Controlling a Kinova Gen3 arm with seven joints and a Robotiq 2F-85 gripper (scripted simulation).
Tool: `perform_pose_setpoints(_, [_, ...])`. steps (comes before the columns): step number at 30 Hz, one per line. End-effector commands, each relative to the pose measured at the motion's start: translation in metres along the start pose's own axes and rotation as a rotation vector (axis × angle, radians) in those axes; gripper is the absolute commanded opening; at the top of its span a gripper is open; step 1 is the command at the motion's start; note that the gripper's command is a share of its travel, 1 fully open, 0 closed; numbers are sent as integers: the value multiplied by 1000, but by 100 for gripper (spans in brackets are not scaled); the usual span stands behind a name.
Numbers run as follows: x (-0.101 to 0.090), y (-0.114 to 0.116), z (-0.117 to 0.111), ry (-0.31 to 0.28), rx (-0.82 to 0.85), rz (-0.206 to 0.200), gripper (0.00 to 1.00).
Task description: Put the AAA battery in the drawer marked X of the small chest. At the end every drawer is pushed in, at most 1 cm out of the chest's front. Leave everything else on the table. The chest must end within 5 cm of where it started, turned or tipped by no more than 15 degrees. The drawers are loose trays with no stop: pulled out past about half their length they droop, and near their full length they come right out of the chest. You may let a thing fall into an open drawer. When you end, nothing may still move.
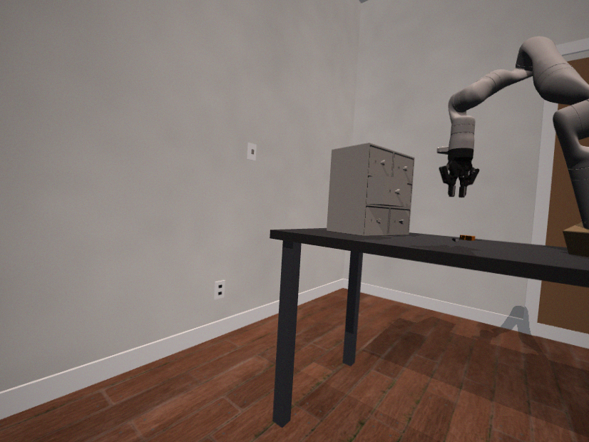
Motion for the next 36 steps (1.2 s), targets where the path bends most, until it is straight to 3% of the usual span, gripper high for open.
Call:
perform_pose_setpoints(1, [19, 9, -7, -14, 63, 0, 33])
perform_pose_setpoints(11, [73, 40, -43, -14, 301, 2, 33])
perform_pose_setpoints(20, [86, 48, -52, -14, 359, 2, 33])
perform_pose_setpoints(35, [87, 48, -52, -14, 363, 2, 33])
perform_pose_setpoints(36, [87, 48, -52, -14, 363, 2, 24])
Point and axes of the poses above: the point where the finger pads meet when closed, its own x axis out along the fingers, its own y axis across the jaws, z = x × y, the point moved 3 cm from there along -x, back along the fingers, and after that the axes turned 1 degree about -x, right-handed, at the moved point
